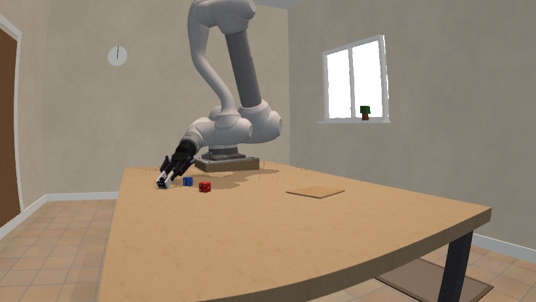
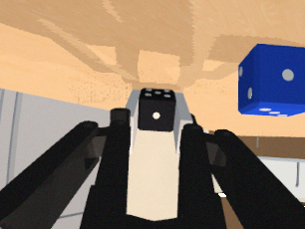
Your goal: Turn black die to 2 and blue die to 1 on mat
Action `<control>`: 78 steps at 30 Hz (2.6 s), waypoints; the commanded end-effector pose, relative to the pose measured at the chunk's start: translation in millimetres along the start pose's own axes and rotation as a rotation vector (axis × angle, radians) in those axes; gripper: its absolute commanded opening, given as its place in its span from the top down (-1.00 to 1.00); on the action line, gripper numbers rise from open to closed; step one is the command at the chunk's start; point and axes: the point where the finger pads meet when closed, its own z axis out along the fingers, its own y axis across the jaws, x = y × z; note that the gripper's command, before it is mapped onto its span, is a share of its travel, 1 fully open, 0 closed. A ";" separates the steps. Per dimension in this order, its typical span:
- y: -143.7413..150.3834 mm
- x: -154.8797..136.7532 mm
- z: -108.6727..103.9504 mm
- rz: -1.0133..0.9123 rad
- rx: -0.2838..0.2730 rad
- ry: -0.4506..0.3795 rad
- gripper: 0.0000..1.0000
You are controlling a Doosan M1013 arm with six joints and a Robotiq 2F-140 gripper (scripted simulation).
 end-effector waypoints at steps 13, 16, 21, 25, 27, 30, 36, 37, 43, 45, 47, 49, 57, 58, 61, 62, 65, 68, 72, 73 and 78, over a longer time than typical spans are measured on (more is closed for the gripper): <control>0.0 -0.1 0.0 0.000 0.000 0.000 0.30; 0.0 -0.1 0.0 0.000 0.000 0.000 0.30; 0.0 -0.1 0.0 0.000 0.000 0.000 0.30; 0.0 -0.1 0.0 0.000 0.000 0.000 0.30; 0.0 -0.1 0.0 0.000 0.000 0.000 0.30; 0.0 -0.1 0.0 0.000 0.000 0.000 0.30; 0.0 -0.1 0.0 0.000 0.000 0.000 0.30; 0.0 -0.1 0.0 0.000 0.000 0.000 0.30; 0.0 -0.1 0.0 0.000 0.000 0.000 0.30; 0.0 -0.1 0.0 0.000 0.000 0.000 0.30; 0.0 -0.1 0.0 0.000 0.000 0.000 0.30; 0.0 -0.1 0.0 0.000 0.000 0.000 0.30; 0.0 -0.1 -0.3 0.000 0.000 0.000 0.30; 0.0 -0.1 -0.9 0.000 0.000 0.000 0.30; 0.0 -0.1 -5.6 0.000 0.000 0.000 0.30; 0.0 -0.1 -8.1 0.000 0.000 0.000 0.30; 0.0 -0.1 -18.3 0.000 0.000 0.000 0.30; 0.0 -0.1 -29.9 0.000 0.000 0.000 0.30; 0.0 -0.1 -40.2 0.000 0.000 0.000 0.30; 0.0 -0.1 -40.2 0.000 0.000 0.000 0.30; 0.0 -0.1 -49.3 0.000 0.000 0.000 0.30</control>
